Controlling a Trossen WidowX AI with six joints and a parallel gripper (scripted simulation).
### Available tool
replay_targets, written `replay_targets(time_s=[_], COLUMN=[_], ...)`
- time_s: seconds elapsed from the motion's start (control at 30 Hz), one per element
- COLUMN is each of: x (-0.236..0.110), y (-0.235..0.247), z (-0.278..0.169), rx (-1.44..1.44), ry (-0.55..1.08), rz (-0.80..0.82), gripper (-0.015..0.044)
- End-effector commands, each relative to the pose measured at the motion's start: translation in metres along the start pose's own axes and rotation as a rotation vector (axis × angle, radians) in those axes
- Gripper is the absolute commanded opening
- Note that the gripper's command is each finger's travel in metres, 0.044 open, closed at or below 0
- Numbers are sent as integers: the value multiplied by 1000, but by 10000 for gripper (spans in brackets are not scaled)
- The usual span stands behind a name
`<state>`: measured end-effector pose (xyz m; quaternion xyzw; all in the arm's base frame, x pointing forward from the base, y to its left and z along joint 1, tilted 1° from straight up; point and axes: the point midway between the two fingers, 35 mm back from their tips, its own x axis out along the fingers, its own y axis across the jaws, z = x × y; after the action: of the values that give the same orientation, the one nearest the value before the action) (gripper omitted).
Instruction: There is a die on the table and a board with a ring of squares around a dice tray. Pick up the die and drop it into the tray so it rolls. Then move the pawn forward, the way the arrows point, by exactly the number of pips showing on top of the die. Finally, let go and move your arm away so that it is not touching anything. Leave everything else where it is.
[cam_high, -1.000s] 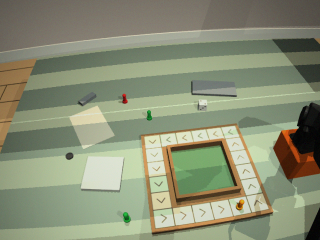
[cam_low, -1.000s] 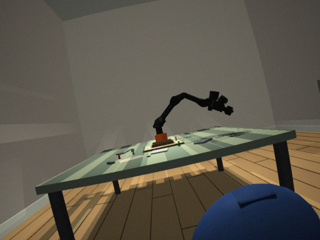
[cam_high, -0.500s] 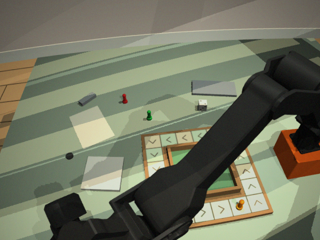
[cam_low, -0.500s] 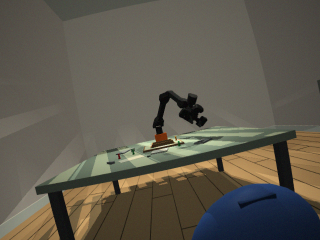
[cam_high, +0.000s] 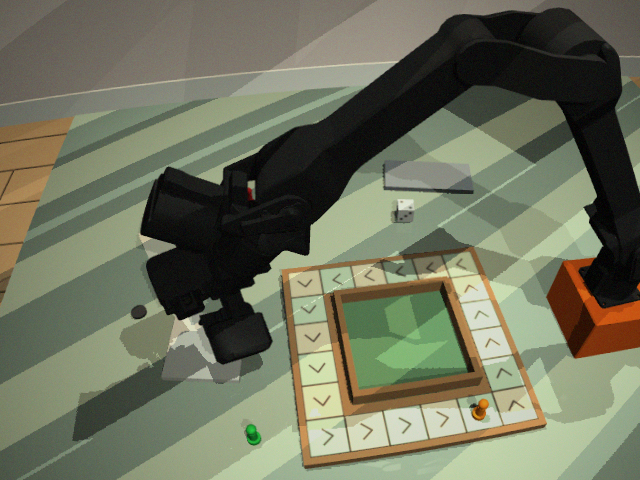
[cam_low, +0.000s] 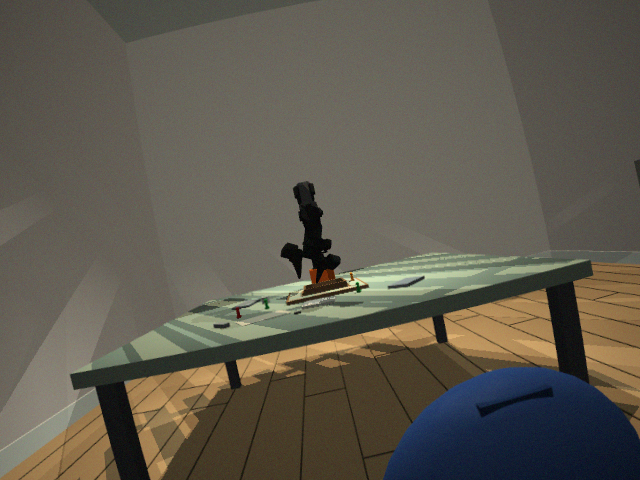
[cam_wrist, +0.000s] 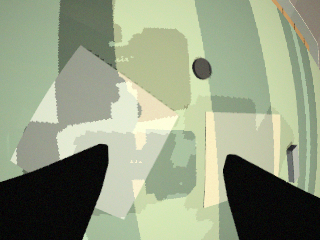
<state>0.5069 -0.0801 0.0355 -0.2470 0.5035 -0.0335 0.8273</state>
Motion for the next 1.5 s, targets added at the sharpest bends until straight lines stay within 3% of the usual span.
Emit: replay_targets(time_s=[0.0,0.3,0.57,1.47], x=[-1,-25,-78,-54], y=[-36,-90,-87,-71], z=[-58,-205,-329,-347], rx=[55,261,515,539], ry=[108,343,509,519], rz=[39,163,316,330], gripper=[275,275,275,275])
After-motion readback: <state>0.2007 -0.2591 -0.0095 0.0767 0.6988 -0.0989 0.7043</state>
